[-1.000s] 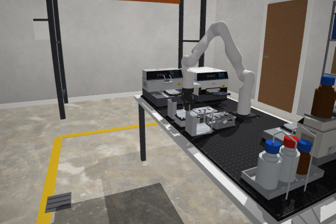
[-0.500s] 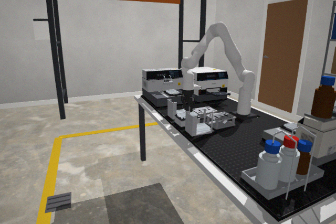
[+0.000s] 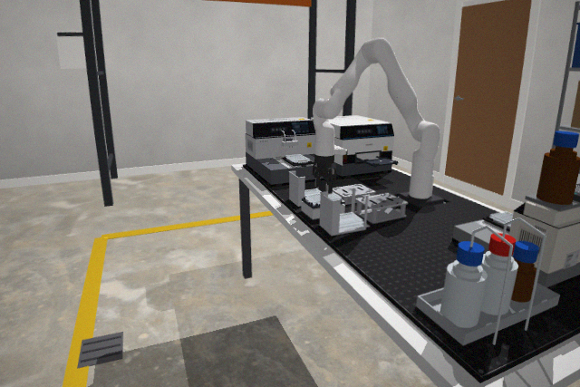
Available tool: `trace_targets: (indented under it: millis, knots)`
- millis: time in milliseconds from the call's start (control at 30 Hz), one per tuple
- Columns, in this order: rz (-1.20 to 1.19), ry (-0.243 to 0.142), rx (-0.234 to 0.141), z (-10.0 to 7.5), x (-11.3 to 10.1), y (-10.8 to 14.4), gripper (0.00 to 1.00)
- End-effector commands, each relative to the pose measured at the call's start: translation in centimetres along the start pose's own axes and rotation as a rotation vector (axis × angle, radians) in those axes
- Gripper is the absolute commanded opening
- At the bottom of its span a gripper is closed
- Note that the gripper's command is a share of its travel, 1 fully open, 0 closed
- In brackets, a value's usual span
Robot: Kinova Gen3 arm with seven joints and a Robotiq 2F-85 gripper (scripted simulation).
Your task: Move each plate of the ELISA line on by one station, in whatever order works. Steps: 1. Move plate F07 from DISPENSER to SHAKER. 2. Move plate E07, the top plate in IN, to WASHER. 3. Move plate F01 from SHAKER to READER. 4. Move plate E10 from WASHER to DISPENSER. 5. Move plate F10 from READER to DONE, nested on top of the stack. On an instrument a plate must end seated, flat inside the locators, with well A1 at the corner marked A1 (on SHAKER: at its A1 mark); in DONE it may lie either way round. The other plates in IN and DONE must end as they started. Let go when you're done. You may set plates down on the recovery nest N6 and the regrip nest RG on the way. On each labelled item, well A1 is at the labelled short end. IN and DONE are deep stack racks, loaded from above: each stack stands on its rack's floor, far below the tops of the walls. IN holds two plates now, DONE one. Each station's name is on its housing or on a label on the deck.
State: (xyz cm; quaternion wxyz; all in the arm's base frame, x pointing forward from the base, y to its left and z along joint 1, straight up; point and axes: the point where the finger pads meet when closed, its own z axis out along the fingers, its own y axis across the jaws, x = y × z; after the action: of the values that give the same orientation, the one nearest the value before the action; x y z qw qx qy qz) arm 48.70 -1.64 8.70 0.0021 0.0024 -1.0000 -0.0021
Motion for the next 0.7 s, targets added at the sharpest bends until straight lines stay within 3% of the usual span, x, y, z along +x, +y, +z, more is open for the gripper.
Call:
trace_targets:
  millis: [0, 667]
  knots:
    - [0.000, -0.002, 0.000, 0.2, -0.1, 0.0, 1.00]
    - [0.000, -0.002, 0.000, 1.7, -0.1, 0.0, 1.00]
